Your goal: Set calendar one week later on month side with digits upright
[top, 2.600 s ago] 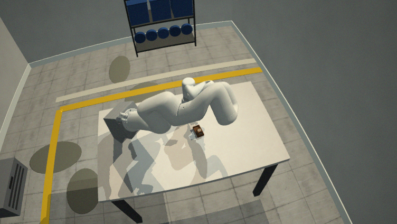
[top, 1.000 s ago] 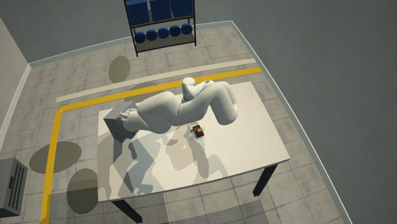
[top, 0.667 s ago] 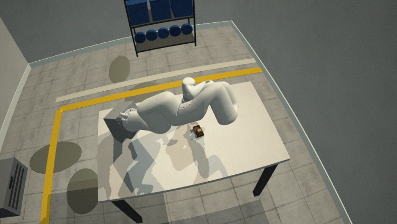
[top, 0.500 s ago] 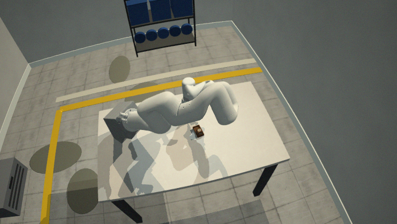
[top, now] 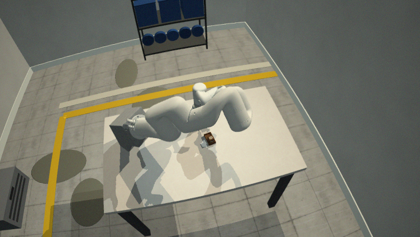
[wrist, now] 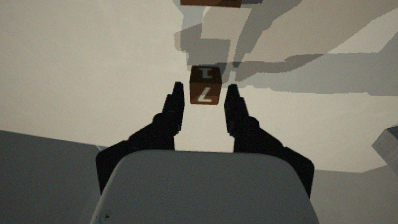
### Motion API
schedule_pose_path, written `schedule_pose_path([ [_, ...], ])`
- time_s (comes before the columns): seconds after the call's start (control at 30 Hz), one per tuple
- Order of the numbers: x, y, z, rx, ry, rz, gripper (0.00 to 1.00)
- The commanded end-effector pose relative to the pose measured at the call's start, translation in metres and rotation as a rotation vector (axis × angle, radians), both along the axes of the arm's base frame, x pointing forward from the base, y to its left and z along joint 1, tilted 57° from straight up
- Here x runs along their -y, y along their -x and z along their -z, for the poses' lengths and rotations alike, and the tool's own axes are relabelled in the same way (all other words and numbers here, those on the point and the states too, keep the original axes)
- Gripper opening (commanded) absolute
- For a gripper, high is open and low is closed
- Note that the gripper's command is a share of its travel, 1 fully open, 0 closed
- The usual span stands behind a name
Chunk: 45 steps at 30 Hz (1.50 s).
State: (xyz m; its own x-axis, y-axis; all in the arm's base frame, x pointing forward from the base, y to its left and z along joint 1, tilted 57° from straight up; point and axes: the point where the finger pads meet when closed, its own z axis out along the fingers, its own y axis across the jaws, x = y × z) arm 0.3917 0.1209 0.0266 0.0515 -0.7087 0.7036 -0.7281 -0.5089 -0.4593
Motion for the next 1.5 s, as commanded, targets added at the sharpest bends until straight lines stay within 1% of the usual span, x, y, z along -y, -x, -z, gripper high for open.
schedule_pose_path([
  [0.0,0.0012,-0.0042,0.0035,0.0,-0.002,-0.004,0.49],
  [0.37,0.0079,-0.0136,0.011,0.0,-0.002,-0.004,0.49],
  [1.47,0.0082,-0.014,0.0113,0.0,-0.002,-0.004,0.49],
])
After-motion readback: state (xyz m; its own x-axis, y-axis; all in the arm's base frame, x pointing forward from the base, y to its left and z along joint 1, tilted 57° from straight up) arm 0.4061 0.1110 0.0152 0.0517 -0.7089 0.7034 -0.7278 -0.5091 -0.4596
